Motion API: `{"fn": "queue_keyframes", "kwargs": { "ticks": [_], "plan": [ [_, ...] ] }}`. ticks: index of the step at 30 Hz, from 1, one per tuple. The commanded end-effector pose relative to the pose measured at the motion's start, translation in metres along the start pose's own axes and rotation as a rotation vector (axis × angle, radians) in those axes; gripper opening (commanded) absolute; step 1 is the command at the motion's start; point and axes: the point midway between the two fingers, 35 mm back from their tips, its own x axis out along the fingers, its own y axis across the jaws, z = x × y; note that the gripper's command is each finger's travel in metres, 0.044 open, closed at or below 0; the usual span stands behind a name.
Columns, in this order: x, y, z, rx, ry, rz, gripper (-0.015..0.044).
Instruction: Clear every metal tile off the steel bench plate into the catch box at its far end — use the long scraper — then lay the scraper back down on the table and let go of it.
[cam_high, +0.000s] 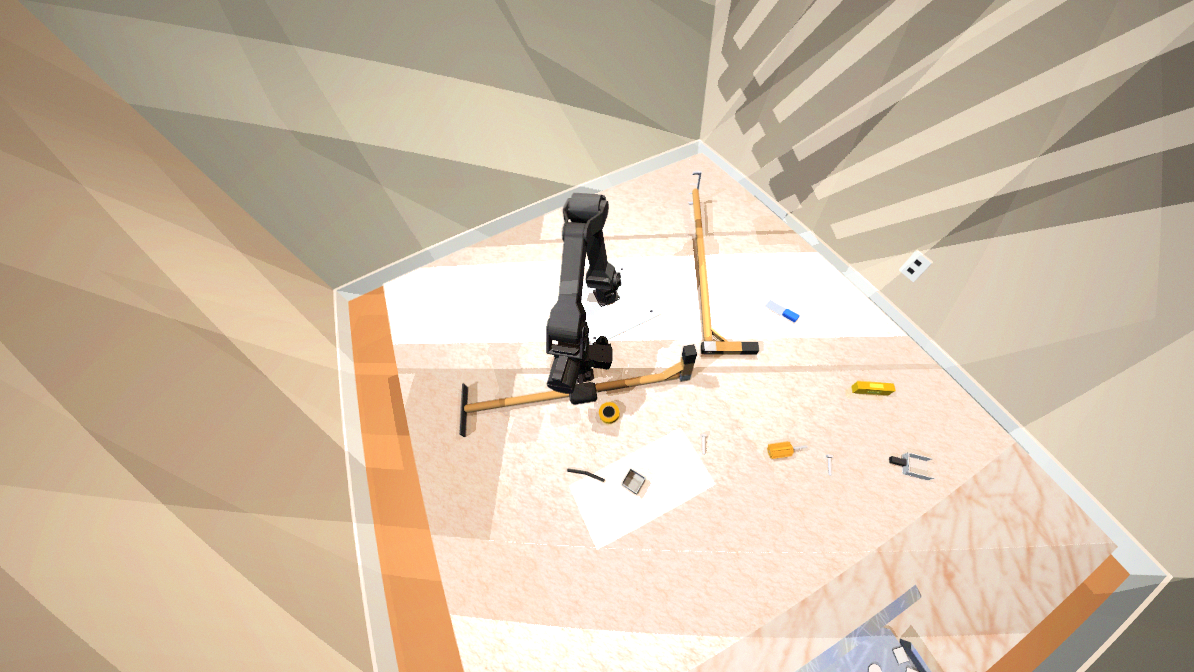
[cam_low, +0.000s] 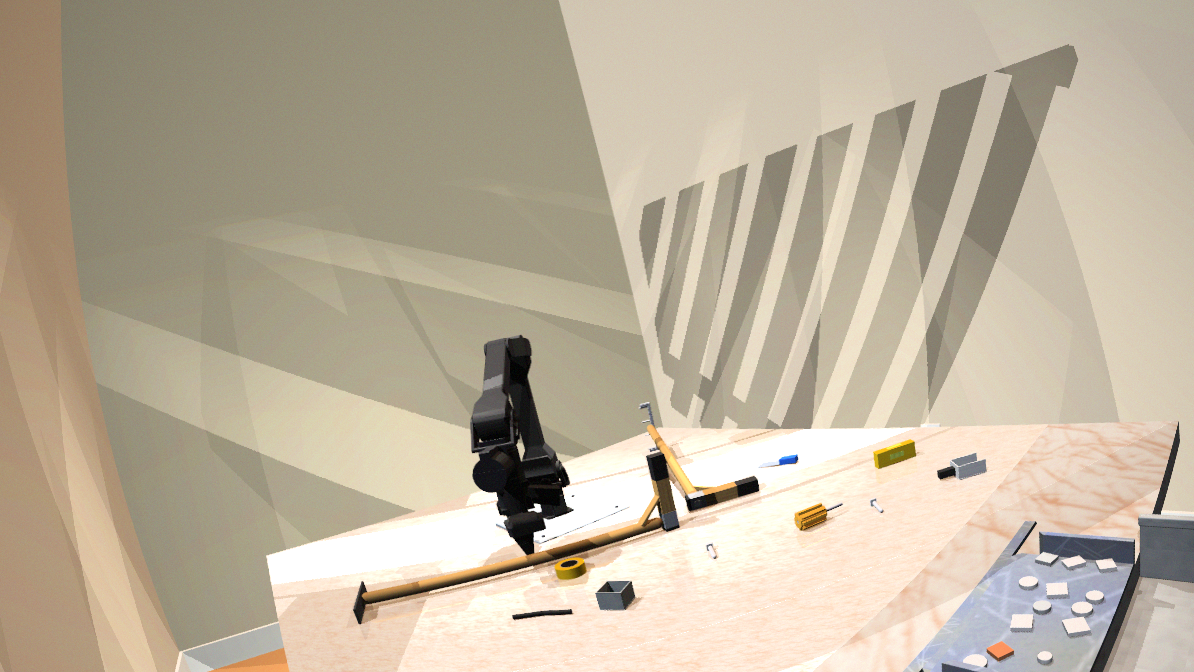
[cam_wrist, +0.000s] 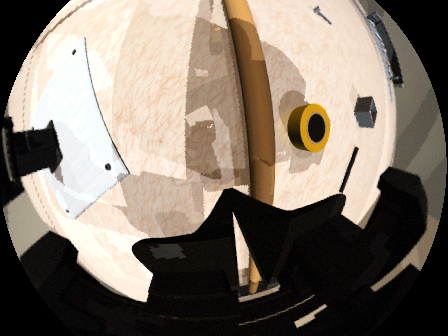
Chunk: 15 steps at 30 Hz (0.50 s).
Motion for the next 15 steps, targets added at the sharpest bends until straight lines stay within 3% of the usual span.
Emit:
{"fn": "queue_keyframes", "kwargs": {
  "ticks": [1,15],
  "plan": [
    [0.001,-0.004,0.0,0.006,-0.004,0.003,0.0],
    [0.0,-0.018,-0.001,0.006,-0.004,0.001,0.0]
  ]
}}
